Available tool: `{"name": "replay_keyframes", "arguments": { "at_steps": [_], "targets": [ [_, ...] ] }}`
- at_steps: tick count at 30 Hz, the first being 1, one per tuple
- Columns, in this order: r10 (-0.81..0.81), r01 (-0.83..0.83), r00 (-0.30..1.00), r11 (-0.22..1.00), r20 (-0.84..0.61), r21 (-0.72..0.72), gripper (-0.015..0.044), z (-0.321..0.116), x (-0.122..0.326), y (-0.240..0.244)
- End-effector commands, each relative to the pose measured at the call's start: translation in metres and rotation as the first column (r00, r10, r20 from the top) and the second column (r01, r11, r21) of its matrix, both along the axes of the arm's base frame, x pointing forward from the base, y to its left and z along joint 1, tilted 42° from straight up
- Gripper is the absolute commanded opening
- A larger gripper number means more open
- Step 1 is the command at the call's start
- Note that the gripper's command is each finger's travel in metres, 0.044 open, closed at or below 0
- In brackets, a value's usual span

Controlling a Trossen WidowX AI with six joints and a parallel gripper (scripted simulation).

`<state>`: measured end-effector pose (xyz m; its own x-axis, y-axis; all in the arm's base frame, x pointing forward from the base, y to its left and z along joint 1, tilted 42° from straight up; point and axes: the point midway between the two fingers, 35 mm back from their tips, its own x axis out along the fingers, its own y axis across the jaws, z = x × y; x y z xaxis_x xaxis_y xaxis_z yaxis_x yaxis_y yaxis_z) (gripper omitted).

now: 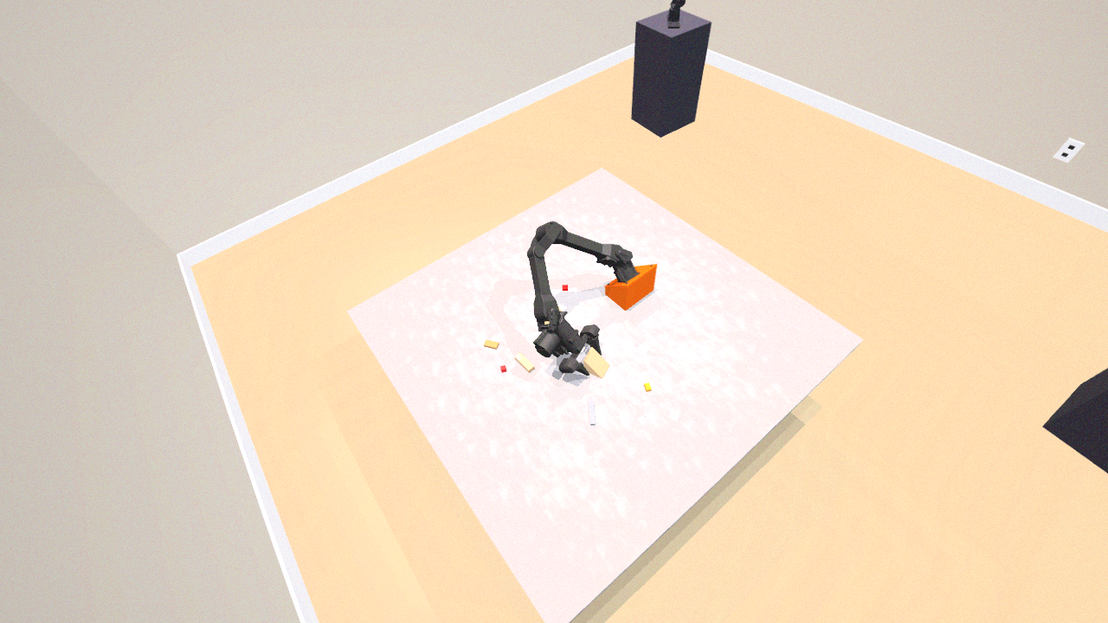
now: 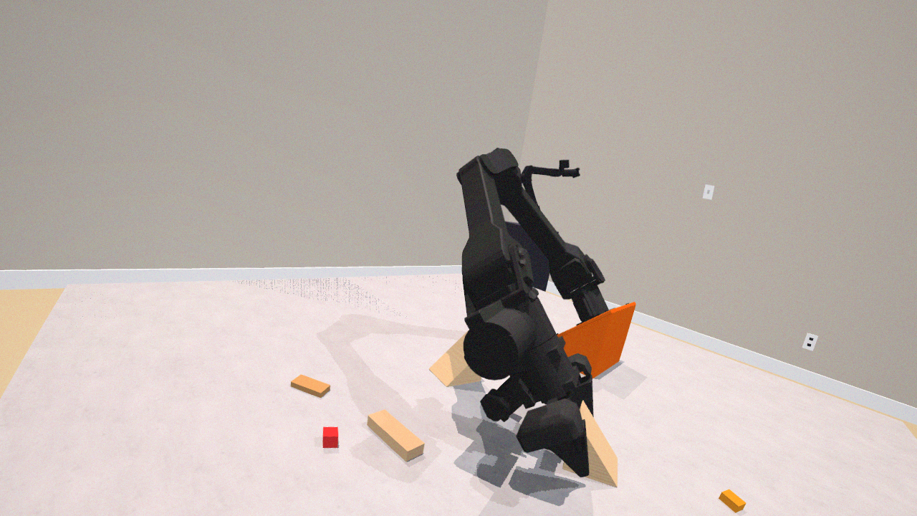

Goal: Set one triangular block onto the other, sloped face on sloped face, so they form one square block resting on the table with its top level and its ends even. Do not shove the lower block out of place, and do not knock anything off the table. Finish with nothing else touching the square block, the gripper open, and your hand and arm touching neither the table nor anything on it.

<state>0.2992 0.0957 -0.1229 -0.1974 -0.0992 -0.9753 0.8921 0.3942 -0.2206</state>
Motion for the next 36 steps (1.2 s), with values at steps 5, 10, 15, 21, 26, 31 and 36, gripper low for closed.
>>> {"name": "replay_keyframes", "arguments": {
  "at_steps": [5, 10, 15, 21, 26, 31, 36],
  "targets": [
    [0.001, -0.001, 1.000, 1.000, -0.006, 0.000, 0.0269, -0.003, -0.002, -0.001],
    [0.001, -0.001, 1.000, 1.000, -0.006, 0.000, 0.0236, -0.003, -0.002, -0.001],
    [0.001, -0.001, 1.000, 1.000, -0.006, 0.000, 0.0124, -0.002, -0.002, 0.000],
    [0.004, -0.005, 1.000, 1.000, -0.001, -0.014, 0.0000, -0.001, -0.003, 0.002],
    [0.034, -0.029, 0.999, 0.993, 0.040, -0.113, 0.0000, 0.001, -0.006, 0.009],
    [0.071, -0.050, 0.994, 0.972, 0.086, -0.228, 0.0000, 0.002, -0.010, 0.019],
    [0.112, -0.063, 0.986, 0.938, 0.126, -0.340, 0.0000, 0.002, -0.014, 0.028]
  ]
}}
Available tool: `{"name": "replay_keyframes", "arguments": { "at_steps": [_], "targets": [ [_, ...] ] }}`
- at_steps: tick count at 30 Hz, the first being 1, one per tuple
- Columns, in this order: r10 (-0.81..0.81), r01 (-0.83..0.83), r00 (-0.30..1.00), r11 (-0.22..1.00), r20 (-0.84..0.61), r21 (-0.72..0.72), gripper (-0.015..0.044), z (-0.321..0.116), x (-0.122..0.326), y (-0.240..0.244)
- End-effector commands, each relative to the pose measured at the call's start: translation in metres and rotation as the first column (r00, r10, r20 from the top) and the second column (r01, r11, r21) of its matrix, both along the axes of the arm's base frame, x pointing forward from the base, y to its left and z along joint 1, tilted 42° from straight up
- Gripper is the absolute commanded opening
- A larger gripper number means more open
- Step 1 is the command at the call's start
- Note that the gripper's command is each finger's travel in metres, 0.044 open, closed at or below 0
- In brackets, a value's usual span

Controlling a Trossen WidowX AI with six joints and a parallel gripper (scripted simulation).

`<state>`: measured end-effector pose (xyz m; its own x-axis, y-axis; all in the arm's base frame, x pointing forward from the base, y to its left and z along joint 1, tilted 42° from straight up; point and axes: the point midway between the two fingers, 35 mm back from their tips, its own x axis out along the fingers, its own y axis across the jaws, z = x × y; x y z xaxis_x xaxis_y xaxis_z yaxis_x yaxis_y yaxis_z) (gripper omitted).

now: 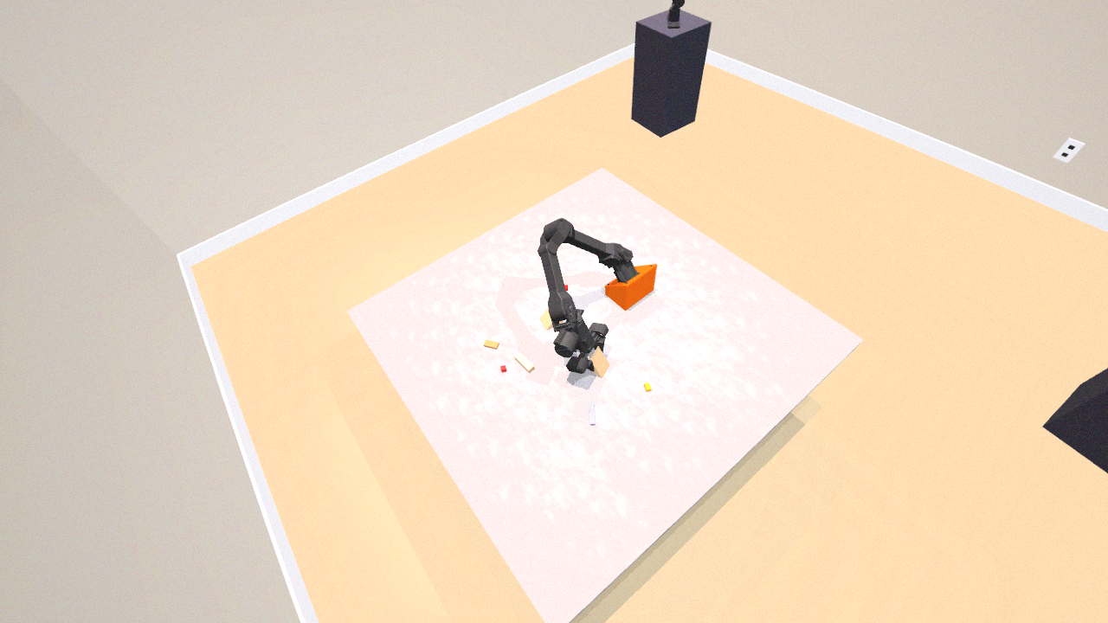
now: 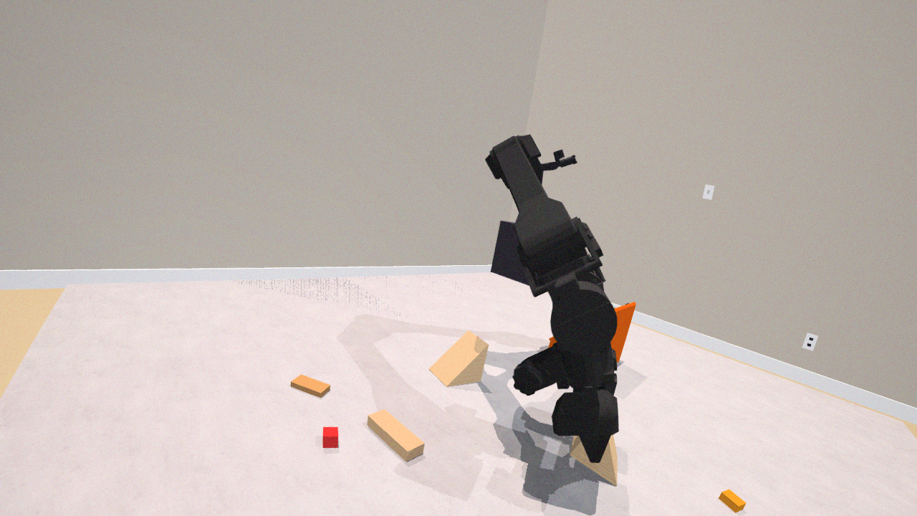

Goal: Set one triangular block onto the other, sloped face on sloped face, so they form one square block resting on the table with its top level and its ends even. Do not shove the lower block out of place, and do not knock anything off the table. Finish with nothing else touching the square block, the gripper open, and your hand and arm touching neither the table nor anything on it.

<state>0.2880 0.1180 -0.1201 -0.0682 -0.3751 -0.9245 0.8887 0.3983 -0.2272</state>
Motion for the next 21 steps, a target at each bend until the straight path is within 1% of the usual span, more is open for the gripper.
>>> {"name": "replay_keyframes", "arguments": {
  "at_steps": [1, 11, 21],
  "targets": [
    [0.024, -0.020, 0.999, 0.996, 0.038, -0.087, 0.0000, -0.001, -0.003, 0.007],
    [0.101, -0.057, 0.987, 0.948, 0.127, -0.313, 0.0000, -0.005, -0.012, 0.025],
    [0.198, -0.066, 0.960, 0.847, 0.196, -0.528, 0.0000, -0.013, -0.022, 0.041]
  ]
}}
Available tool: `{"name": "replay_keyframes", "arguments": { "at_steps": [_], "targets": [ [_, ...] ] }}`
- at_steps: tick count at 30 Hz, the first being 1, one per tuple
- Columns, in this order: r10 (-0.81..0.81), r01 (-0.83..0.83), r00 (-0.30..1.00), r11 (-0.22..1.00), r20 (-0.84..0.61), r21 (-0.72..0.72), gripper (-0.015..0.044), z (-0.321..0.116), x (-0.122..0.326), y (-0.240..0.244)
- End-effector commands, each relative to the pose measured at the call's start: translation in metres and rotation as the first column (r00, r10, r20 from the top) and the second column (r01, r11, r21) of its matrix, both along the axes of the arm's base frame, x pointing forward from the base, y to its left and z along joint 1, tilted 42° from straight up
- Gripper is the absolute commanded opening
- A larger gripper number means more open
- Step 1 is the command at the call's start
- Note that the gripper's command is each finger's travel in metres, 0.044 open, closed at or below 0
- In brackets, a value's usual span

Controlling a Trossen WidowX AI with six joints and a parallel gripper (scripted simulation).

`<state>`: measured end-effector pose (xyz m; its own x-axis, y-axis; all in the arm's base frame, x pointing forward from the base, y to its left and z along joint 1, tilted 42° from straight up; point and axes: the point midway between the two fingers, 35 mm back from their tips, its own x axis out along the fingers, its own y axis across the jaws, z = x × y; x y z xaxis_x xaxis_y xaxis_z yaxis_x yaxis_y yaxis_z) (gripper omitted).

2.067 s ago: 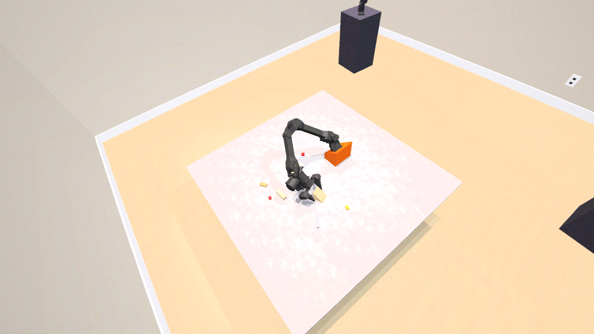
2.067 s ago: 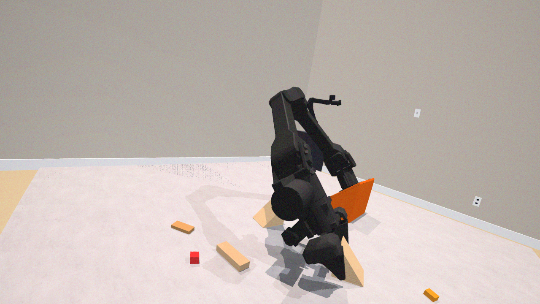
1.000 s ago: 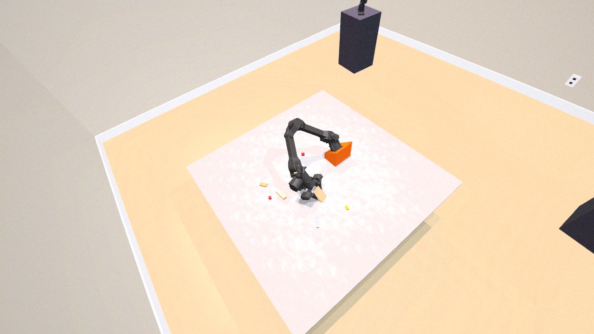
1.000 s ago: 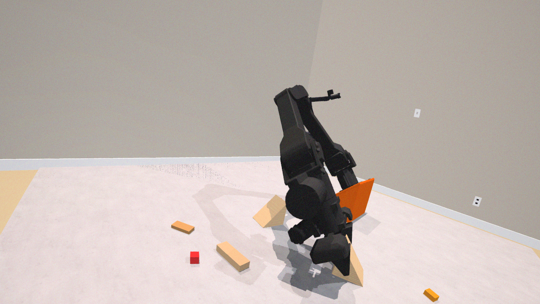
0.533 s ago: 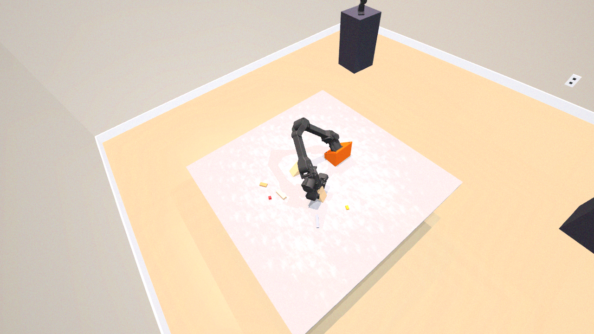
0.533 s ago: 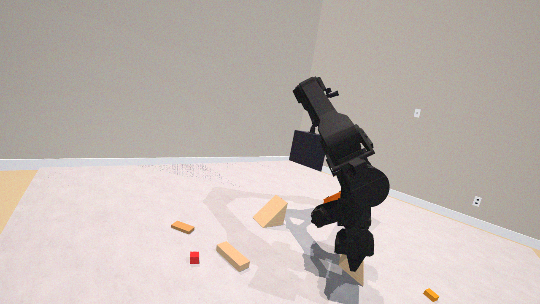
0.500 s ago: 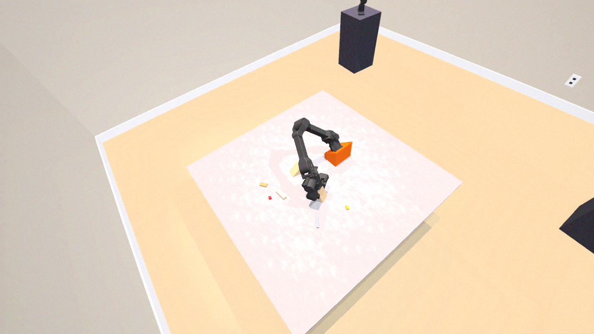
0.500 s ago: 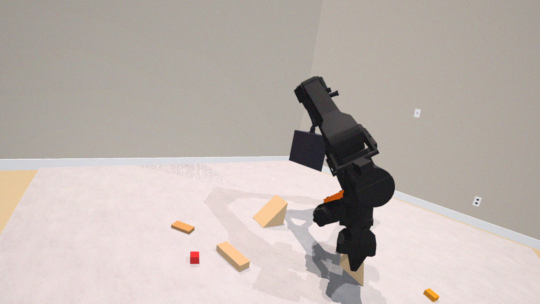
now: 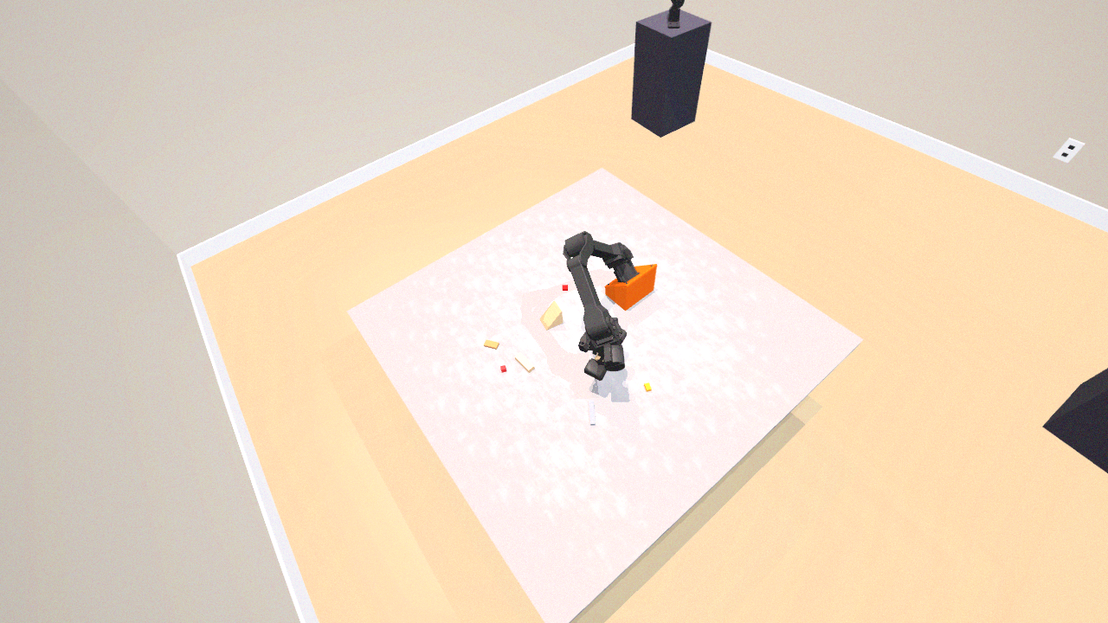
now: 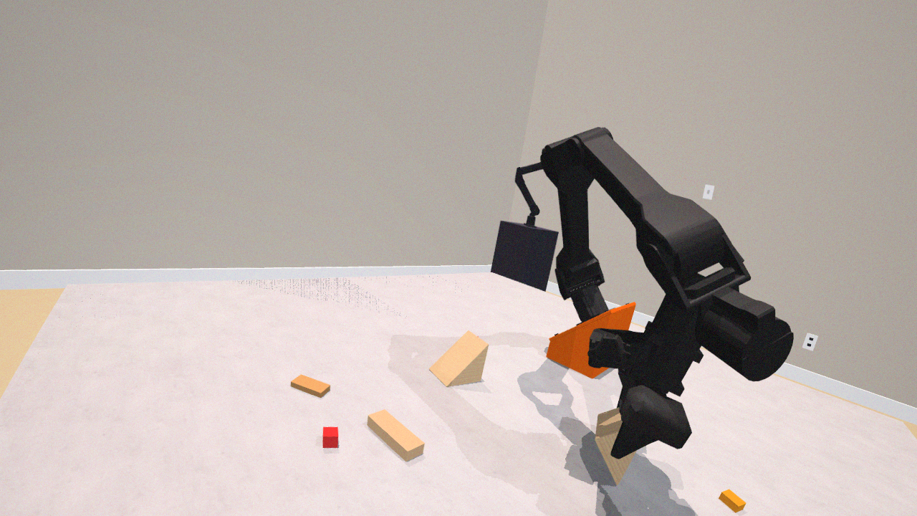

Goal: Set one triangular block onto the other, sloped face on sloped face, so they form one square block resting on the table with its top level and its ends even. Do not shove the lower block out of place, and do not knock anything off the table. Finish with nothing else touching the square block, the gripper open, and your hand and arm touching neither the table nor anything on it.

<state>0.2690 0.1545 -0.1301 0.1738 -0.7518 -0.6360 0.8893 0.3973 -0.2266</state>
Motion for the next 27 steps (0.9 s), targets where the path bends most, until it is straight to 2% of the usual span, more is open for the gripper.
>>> {"name": "replay_keyframes", "arguments": {
  "at_steps": [1, 15, 16, 27],
  "targets": [
    [0.028, -0.024, 0.999, 0.996, 0.042, -0.089, 0.0000, -0.004, -0.004, 0.006],
    [0.144, -0.071, 0.977, 0.915, 0.157, -0.398, 0.0000, -0.023, -0.016, 0.022],
    [0.112, -0.059, 0.984, 0.938, 0.138, -0.343, 0.0026, -0.018, -0.013, 0.019],
    [0.112, -0.059, 0.984, 0.938, 0.138, -0.343, 0.0315, -0.018, -0.013, 0.019]
  ]
}}
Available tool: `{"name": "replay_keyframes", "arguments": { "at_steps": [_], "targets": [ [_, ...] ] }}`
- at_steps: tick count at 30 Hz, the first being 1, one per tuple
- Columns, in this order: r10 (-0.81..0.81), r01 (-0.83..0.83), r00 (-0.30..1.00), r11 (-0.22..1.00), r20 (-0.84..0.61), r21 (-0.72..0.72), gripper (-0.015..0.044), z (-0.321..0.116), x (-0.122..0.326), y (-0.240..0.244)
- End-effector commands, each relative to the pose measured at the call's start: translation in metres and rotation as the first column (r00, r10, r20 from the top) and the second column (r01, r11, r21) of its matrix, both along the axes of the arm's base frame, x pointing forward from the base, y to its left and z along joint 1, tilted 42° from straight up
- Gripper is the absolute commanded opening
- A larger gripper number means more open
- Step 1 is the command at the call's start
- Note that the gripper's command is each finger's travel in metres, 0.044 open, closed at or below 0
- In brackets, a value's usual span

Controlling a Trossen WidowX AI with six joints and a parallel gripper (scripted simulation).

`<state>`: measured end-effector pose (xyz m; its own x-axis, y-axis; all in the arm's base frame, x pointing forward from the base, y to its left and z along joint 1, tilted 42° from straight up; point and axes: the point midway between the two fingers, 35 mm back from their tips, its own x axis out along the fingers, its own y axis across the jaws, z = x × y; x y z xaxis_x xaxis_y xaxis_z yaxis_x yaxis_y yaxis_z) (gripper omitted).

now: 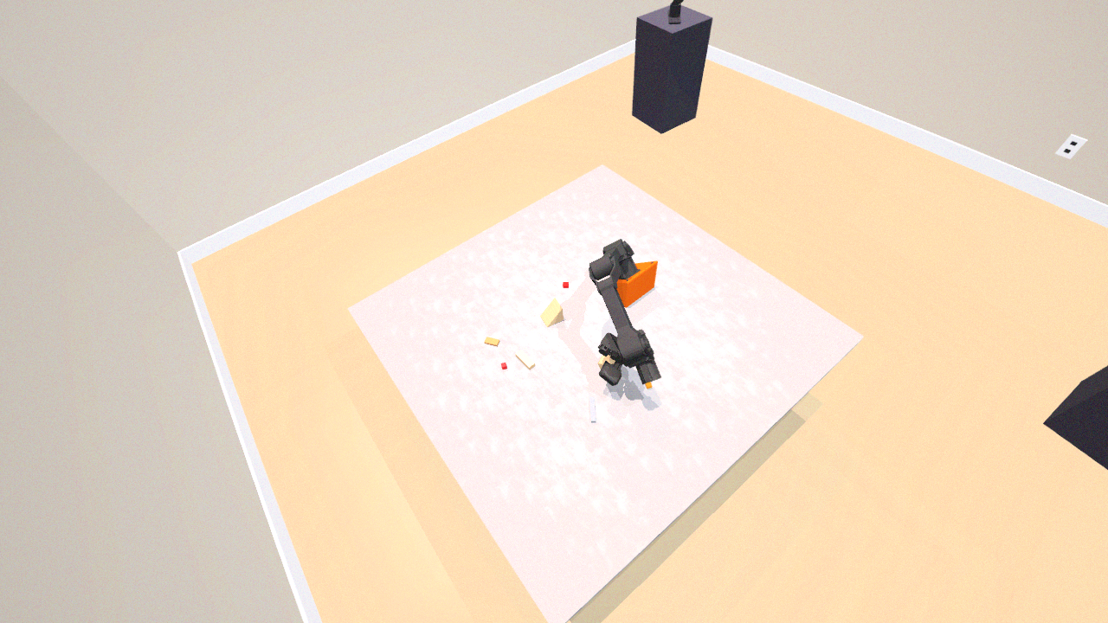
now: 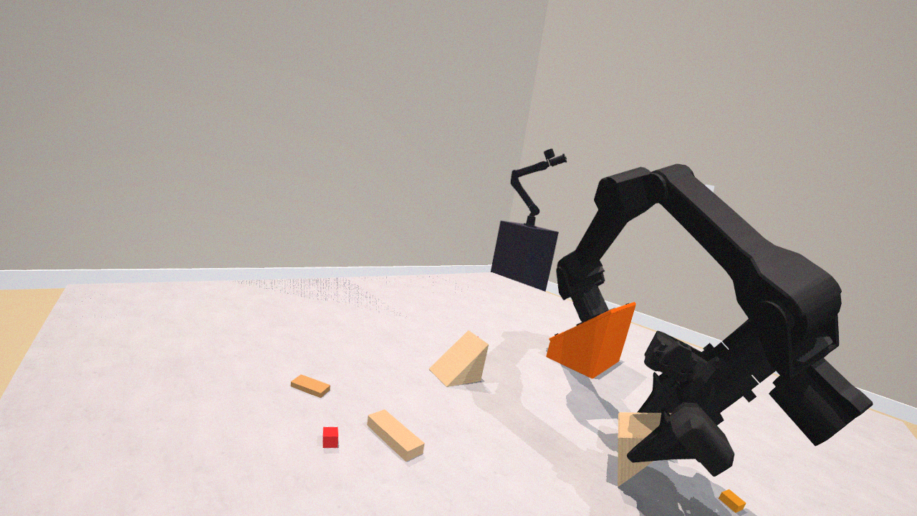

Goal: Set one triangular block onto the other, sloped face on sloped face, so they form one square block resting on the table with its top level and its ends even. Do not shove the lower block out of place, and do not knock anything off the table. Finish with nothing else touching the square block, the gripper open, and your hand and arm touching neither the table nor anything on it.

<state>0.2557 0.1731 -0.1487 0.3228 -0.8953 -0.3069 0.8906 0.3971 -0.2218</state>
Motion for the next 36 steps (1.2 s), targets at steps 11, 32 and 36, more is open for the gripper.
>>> {"name": "replay_keyframes", "arguments": {
  "at_steps": [11, 32, 36],
  "targets": [
    [0.000, 0.000, 1.000, 1.000, -0.003, 0.002, 0.0440, 0.000, 0.000, 0.000],
    [0.168, -0.151, 0.959, 0.985, -0.230, 0.089, 0.0440, 0.077, -0.007, 0.059],
    [0.209, -0.175, 0.816, 0.978, -0.539, 0.114, 0.0440, 0.072, -0.005, 0.043]
  ]
}}
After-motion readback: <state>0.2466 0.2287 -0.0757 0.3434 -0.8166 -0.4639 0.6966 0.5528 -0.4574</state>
